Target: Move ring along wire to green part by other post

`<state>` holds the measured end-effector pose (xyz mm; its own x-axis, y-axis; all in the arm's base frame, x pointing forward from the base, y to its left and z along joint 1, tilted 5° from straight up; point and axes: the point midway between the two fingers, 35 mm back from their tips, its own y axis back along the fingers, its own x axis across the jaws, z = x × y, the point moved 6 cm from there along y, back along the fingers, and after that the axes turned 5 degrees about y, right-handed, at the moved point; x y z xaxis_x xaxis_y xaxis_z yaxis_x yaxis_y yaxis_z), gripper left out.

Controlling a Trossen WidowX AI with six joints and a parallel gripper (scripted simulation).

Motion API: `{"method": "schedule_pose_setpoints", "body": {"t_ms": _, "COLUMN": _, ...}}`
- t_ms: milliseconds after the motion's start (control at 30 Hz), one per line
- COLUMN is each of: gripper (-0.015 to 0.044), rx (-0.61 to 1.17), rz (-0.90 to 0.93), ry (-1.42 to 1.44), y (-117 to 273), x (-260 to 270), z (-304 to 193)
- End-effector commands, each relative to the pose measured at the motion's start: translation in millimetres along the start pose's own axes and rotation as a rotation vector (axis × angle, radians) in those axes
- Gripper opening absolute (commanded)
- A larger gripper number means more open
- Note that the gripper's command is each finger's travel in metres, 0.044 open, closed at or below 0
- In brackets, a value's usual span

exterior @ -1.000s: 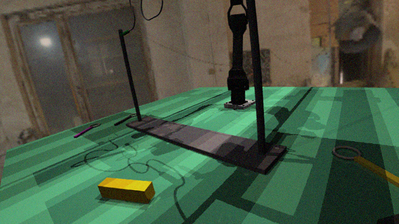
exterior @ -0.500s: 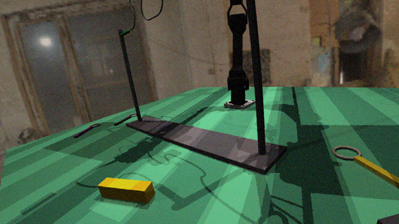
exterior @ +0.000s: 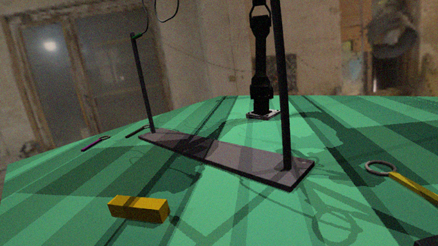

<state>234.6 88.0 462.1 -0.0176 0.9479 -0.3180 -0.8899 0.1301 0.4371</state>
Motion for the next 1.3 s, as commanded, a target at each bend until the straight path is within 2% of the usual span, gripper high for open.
{"method": "schedule_pose_setpoints", "body": {"t_ms": 0, "gripper": -0.015, "rx": 0.0, "rz": -0.026, "ry": 0.053, "y": -1.2, "x": 0.4, "z": -2.0}}
{"method": "schedule_pose_setpoints", "body": {"t_ms": 1267, "gripper": -0.015, "rx": -0.038, "rz": -0.261, "ry": 0.481, "y": -3.3, "x": -5.2, "z": -5.1}}
